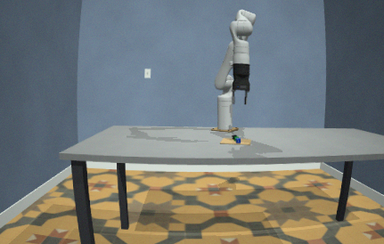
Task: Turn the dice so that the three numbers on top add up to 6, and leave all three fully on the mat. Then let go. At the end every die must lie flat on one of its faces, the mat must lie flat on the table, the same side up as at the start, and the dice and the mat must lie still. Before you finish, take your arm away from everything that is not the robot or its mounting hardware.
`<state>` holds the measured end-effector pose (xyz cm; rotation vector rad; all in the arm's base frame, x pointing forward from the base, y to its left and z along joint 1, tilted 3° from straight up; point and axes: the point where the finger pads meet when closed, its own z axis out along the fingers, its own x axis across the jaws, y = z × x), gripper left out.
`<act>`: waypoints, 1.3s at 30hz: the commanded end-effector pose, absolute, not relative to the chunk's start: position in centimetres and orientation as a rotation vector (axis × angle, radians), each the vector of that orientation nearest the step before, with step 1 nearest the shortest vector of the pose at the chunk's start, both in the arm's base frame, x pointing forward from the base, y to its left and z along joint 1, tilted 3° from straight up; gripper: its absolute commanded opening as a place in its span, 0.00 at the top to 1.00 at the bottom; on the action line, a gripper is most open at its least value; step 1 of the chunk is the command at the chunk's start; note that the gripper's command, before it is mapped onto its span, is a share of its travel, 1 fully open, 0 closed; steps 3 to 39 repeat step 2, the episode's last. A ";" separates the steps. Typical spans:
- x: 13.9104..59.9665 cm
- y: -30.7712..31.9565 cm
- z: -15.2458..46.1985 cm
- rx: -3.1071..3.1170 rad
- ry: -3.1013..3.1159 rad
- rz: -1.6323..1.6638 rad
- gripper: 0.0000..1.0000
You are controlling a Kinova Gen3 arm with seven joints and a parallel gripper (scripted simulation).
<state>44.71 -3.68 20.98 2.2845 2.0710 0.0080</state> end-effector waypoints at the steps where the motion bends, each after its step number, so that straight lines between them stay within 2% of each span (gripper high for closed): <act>1: 44.7 -3.7 21.0 2.284 2.070 0.010 0.00; 39: 44.7 -3.7 21.0 2.284 2.070 0.010 0.00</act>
